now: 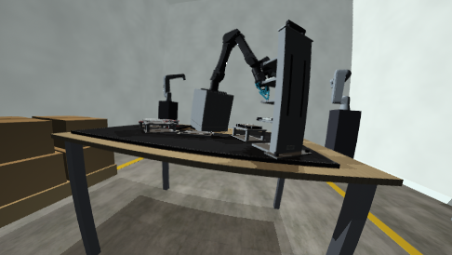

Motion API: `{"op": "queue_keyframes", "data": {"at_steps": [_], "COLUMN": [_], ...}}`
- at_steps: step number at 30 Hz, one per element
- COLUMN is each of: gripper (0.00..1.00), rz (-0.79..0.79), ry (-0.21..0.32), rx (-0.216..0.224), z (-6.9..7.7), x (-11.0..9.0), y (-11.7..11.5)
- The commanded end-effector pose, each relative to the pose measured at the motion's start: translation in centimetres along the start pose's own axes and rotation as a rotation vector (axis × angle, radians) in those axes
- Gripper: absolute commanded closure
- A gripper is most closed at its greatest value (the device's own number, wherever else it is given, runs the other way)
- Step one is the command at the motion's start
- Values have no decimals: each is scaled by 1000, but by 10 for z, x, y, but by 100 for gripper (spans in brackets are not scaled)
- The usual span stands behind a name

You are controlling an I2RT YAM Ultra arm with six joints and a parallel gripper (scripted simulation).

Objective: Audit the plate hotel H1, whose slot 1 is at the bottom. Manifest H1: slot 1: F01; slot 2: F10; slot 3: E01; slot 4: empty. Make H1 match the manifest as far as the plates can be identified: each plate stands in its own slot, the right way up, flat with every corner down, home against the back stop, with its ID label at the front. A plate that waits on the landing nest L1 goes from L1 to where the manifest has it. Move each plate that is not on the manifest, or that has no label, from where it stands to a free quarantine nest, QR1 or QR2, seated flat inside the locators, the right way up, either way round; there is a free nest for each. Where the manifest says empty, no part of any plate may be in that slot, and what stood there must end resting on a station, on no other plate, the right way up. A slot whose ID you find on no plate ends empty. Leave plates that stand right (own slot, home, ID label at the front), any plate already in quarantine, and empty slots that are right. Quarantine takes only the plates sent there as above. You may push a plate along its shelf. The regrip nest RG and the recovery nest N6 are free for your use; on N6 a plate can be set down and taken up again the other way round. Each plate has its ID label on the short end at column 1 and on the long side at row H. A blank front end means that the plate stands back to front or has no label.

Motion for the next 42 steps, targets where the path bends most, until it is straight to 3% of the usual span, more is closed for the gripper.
{"op": "queue_keyframes", "data": {"at_steps": [1,19,42], "gripper": [0,0,0], "rz": [97,419,794], "ry": [38,184,355], "rx": [34,152,289], "z": [3,-14,-19], "x": [9,64,81], "y": [5,30,29]}}
Point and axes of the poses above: the point where the finger pads meet when closed, its own z axis back along the fingers, its own y axis across the jaws, x = y × z, the point moved 8 cm from there along z, back along the fingers, and after that the axes turned 6 degrees about -z, right-handed, at the moved point
